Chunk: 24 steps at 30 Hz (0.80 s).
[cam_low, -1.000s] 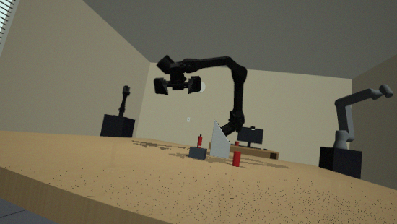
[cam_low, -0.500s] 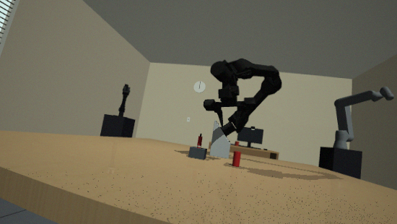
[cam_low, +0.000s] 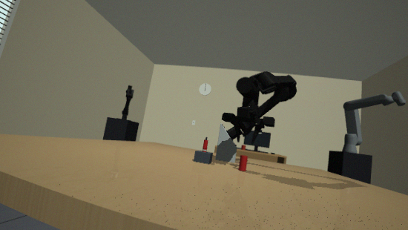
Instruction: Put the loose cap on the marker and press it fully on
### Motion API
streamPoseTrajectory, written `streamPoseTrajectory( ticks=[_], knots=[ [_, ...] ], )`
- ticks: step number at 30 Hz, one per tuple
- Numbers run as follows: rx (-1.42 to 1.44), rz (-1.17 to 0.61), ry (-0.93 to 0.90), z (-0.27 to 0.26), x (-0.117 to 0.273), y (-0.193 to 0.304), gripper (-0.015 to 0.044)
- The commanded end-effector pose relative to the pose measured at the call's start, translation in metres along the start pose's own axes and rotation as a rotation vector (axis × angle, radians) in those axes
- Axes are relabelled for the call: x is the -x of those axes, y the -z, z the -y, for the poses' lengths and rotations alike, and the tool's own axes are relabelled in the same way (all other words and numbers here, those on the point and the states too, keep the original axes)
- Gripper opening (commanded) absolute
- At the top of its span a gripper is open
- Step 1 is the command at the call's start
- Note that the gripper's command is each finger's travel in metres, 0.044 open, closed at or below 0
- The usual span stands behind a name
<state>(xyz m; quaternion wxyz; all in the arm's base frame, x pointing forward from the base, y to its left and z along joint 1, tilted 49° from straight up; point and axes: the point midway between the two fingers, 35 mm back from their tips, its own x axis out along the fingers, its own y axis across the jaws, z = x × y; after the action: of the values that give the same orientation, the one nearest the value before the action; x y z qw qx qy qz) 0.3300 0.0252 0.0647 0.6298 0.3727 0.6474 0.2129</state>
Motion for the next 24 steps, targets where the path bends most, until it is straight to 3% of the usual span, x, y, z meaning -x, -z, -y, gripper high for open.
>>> streamPoseTrajectory(
  ticks=[1,24],
  knots=[
    [-0.005,-0.008,-0.001,-0.002,-0.014,0.003,0.0232],
    [-0.005,-0.008,-0.001,-0.002,-0.053,0.000,0.0232]
  ],
)
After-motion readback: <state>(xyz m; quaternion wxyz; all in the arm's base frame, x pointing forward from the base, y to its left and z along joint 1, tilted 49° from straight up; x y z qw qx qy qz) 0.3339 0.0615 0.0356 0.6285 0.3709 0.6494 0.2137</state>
